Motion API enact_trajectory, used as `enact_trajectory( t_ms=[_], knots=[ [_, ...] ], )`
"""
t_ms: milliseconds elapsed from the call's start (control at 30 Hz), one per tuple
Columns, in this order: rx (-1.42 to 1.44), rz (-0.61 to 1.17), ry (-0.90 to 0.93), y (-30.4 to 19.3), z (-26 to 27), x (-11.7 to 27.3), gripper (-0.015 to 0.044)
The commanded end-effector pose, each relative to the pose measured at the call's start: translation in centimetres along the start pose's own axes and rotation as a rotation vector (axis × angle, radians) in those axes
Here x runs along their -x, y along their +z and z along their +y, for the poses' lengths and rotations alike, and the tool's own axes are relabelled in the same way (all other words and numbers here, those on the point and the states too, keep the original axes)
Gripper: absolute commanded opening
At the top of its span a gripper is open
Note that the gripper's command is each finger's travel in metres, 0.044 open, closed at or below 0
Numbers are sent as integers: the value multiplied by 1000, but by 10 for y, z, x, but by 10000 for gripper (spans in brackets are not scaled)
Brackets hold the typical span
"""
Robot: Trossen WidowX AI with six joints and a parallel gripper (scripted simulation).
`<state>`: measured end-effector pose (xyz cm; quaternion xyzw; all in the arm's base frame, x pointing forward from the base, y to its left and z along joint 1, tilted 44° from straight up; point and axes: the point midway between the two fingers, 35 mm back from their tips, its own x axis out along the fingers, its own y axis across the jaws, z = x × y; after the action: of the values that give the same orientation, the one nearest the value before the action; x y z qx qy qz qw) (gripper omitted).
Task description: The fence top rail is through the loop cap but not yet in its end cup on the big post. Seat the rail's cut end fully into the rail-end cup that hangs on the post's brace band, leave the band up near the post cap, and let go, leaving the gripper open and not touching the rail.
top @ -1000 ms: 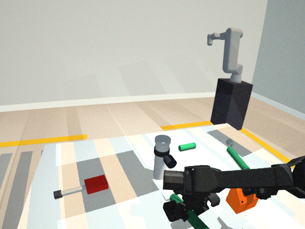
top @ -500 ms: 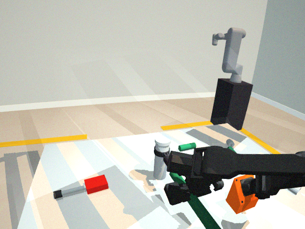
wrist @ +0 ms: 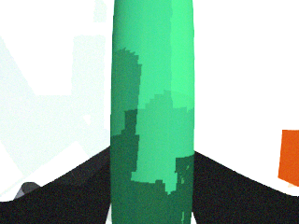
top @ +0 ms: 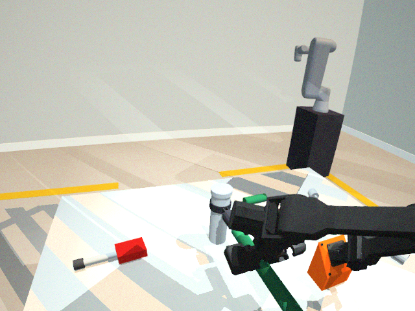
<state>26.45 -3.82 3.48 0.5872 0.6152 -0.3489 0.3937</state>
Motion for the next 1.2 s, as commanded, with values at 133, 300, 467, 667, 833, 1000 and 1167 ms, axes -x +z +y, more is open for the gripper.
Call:
enact_trajectory(
  t_ms=[133, 300, 467, 667, 833, 1000, 1167],
  knots=[
    [1, -1, 3, 2, 1, 3, 0],
    [1, -1, 3, 5, 2, 6, 0],
    [1, -1, 3, 8, 5, 8, 0],
    [1, -1, 3, 11, 4, 10, 0],
    [1, -1, 3, 11, 3, 9, 0],
    [1, -1, 3, 10, 2, 7, 0],
    [1, -1, 3, 8, 0, 5, 0]
  ],
)
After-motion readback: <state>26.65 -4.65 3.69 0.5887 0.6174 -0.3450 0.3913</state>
